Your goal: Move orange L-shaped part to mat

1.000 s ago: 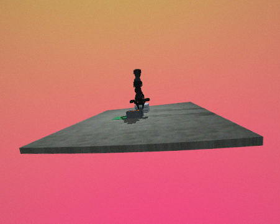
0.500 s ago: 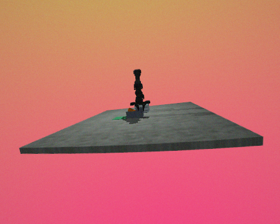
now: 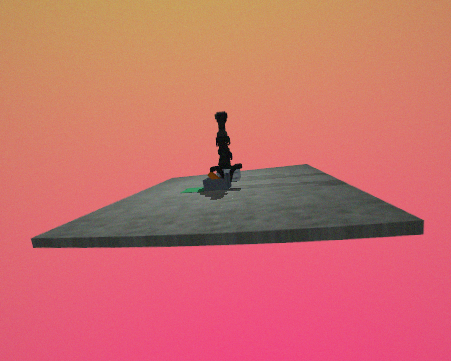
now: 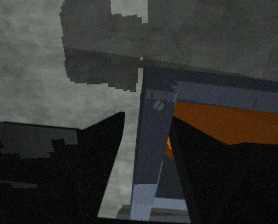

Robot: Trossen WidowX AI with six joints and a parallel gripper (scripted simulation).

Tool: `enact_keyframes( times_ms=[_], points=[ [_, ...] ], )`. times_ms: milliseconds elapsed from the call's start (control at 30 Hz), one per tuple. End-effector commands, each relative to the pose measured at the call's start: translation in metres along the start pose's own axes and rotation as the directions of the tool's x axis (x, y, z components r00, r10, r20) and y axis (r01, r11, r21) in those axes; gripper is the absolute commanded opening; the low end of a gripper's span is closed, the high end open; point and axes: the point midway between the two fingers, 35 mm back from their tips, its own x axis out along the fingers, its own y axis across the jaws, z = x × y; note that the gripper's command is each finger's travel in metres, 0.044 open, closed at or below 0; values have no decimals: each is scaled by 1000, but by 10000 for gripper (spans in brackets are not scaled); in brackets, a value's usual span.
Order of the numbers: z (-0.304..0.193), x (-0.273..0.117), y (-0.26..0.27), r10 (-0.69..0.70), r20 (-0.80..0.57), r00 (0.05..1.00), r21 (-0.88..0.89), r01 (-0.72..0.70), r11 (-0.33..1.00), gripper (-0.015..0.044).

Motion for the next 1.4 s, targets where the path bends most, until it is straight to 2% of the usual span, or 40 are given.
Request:
enact_keyframes(
  times_ms=[0,567,667,800,867,1367],
  points=[
    [-2,2,-3,-11,-8,1000,9,11,1000,180],
    [-1,-15,9,-10,-7,1000,9,10,1000,180],
    [3,-40,7,-11,-7,1000,9,11,1000,180],
    [1,-97,0,-11,-7,1000,9,11,1000,180],
    [-1,-109,-2,-12,-7,1000,9,12,1000,180],
    [2,-106,0,-5,6,1000,14,5,1000,180]
  ],
)
